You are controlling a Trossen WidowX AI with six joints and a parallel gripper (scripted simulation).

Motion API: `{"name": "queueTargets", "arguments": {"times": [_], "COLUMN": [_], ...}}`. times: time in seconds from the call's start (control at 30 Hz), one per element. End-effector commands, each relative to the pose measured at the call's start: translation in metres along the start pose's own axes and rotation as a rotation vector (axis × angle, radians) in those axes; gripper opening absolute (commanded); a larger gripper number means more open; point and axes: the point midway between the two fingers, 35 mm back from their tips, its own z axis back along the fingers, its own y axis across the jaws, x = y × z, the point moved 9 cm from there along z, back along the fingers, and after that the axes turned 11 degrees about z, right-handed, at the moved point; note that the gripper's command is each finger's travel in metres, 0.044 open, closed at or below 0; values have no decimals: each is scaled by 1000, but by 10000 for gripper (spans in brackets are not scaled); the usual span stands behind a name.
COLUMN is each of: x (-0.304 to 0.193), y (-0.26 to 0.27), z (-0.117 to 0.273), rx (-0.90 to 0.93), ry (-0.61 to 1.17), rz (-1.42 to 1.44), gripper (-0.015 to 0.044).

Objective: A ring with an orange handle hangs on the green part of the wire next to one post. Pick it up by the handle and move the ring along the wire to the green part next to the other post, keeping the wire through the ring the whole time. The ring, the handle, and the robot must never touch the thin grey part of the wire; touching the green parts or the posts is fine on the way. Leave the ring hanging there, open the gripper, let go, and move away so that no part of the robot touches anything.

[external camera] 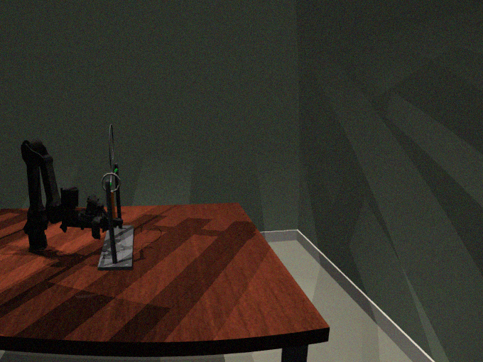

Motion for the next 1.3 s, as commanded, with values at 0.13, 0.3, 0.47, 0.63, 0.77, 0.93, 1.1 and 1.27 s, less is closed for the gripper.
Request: {"name": "queueTargets", "arguments": {"times": [0.13,0.3,0.47,0.63,0.77,0.93,1.1,1.27], "x": [4,8,14,22,32,44,56,71], "y": [20,31,36,47,60,73,78,82], "z": [1,1,5,9,10,14,20,28], "rx": [7,16,32,51,67,94,130,176], "ry": [-3,3,34,58,65,83,124,175], "rz": [-104,-170,-215,-295,-398,-513,-593,-682], "gripper": [-150,-150,-150,-150,-150,-150,-150,-150]}}
